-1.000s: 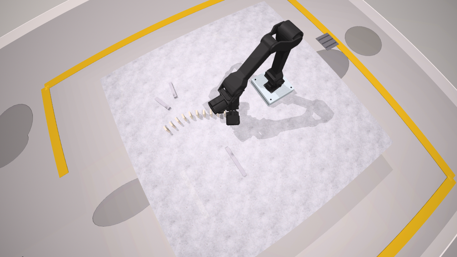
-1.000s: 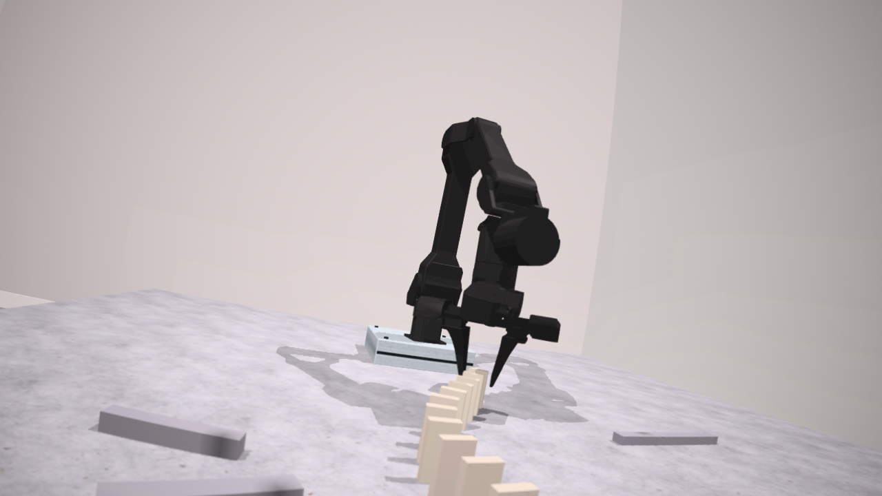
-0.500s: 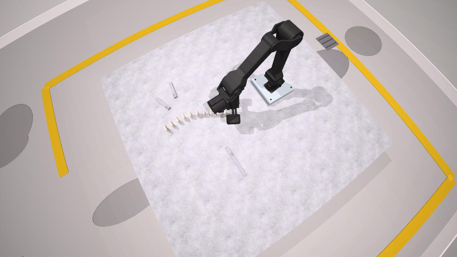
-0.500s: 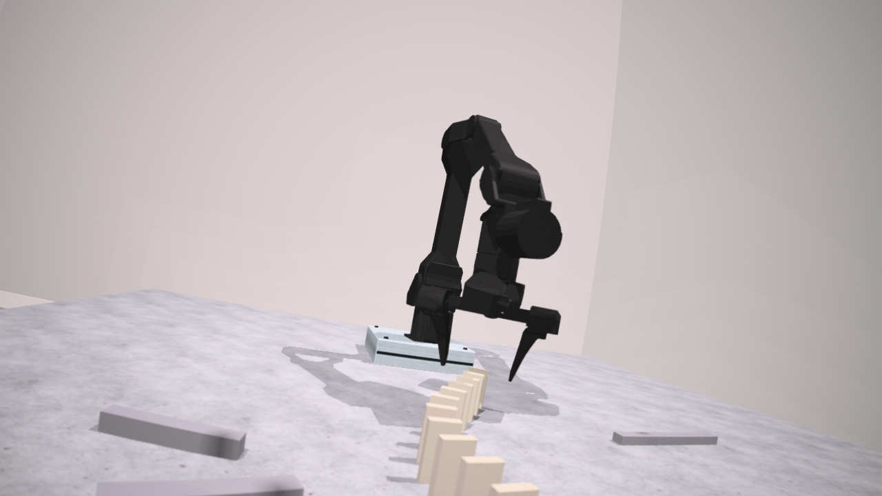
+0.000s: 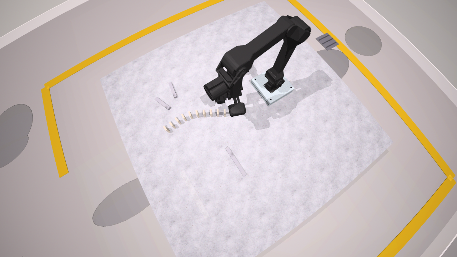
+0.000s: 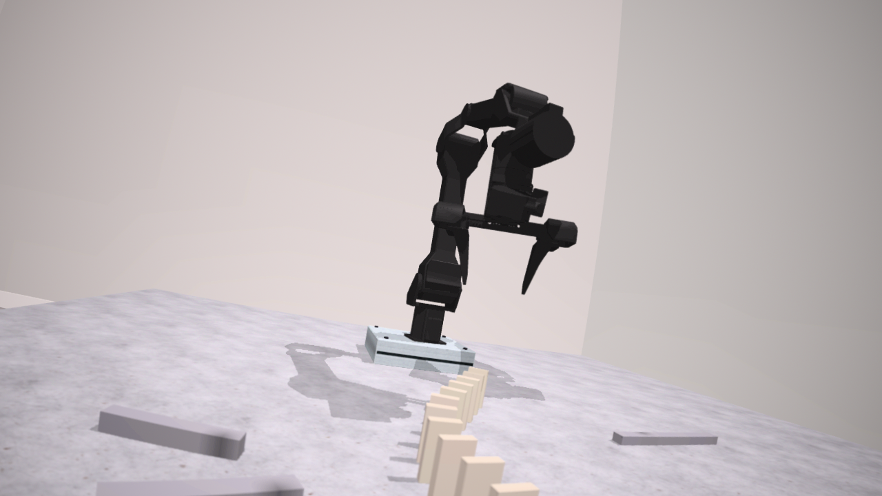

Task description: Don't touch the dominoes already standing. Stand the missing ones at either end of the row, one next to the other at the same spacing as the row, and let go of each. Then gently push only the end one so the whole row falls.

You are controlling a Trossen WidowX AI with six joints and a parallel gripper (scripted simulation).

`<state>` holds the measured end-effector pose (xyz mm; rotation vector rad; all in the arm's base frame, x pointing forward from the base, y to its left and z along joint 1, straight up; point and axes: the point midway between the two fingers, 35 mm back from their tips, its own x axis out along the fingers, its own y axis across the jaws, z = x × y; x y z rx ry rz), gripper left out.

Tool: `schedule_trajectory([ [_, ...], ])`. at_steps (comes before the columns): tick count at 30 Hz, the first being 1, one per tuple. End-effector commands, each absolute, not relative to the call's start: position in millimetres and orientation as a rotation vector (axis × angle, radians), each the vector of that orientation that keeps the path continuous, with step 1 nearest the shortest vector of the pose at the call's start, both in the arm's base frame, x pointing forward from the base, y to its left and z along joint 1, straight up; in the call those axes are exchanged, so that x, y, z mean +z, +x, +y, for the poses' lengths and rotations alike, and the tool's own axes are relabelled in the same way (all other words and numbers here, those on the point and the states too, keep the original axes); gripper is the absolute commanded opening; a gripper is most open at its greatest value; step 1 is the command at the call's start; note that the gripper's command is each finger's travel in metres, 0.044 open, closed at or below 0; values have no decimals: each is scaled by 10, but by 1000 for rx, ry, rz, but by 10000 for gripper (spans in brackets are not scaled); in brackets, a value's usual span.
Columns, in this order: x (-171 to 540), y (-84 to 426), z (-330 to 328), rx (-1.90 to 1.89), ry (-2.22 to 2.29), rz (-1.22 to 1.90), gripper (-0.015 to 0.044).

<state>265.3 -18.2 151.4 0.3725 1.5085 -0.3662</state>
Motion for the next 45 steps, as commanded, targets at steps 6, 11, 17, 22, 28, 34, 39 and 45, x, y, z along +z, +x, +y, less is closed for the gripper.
schedule_trajectory([
  [6, 1168, 2478, -48, 278, -287, 1532, 151],
  [11, 960, 2363, 20, 668, -684, 1445, 20],
  [17, 931, 2346, 29, 721, -738, 1428, 0],
  [22, 931, 2346, 29, 721, -738, 1428, 0],
  [28, 931, 2346, 29, 721, -738, 1428, 0],
  [34, 931, 2346, 29, 721, -738, 1428, 0],
  [39, 931, 2346, 29, 721, -738, 1428, 0],
  [45, 931, 2346, 29, 721, -738, 1428, 0],
])
